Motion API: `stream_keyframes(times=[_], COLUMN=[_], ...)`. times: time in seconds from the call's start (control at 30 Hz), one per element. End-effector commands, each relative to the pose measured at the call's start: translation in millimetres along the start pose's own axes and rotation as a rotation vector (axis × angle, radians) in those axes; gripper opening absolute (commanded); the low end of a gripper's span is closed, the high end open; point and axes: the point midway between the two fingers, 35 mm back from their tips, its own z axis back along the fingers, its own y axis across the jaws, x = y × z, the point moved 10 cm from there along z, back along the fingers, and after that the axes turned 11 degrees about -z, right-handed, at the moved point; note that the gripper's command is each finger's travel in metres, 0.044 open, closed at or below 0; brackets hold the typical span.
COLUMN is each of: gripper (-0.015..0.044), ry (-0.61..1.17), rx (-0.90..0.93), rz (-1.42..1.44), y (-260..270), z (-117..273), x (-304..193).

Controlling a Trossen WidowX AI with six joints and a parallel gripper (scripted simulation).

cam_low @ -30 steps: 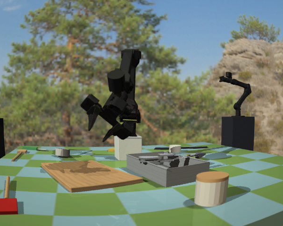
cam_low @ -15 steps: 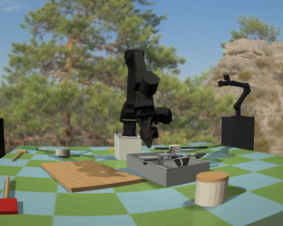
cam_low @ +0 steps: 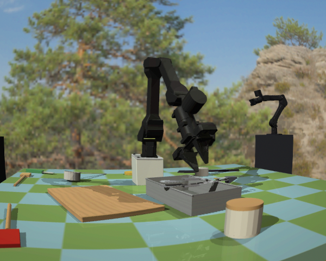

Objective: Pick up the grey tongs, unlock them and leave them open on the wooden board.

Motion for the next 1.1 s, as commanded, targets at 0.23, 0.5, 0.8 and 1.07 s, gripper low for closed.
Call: stream_keyframes(times=[0.23,0.5,0.8,1.07], gripper=[0.026,0.026,0.026,0.026], ry=[-0.043,-0.043,-0.043,-0.043], rx=[0.034,0.033,0.033,0.032], rz=[0.105,0.105,0.105,0.105], y=[7,6,5,5], z=[0,-8,-22,-35], x=[11,11,12,13])
